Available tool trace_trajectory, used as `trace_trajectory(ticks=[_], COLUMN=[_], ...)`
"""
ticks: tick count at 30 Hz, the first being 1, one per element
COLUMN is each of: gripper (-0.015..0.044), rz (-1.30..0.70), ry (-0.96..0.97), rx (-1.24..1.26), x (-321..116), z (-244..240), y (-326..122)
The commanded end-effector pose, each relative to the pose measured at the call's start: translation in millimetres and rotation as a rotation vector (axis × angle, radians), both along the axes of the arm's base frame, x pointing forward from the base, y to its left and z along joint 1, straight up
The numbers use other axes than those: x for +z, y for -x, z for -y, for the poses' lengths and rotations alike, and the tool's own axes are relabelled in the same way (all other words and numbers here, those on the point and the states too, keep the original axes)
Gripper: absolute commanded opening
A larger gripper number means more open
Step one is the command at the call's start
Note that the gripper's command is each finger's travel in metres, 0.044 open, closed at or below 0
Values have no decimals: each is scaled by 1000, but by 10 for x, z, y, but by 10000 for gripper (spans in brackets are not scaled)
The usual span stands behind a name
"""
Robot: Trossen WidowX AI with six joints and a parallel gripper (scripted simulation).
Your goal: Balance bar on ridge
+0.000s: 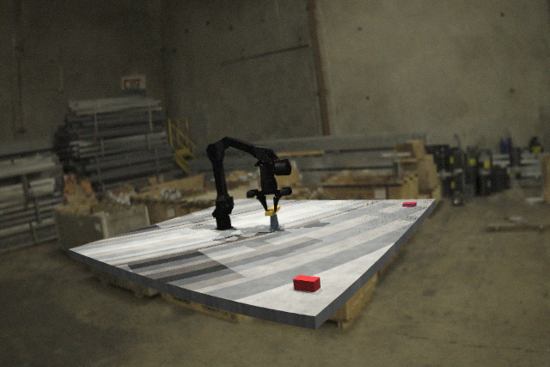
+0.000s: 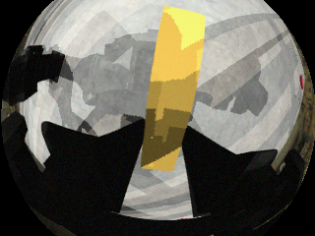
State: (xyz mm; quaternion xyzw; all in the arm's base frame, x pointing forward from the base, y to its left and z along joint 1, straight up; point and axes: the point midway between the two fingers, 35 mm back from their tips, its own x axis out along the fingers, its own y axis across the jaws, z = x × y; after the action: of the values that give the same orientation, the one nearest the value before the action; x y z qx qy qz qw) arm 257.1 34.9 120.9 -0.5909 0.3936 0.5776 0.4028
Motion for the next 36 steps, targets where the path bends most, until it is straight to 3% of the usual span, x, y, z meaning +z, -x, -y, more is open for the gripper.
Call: trace_trajectory(ticks=[1,36], gripper=[0,0], rz=[0,0], ry=[-3,-3], rx=[6,6], x=[-5,-34], z=[-4,-5], y=[-1,-1])
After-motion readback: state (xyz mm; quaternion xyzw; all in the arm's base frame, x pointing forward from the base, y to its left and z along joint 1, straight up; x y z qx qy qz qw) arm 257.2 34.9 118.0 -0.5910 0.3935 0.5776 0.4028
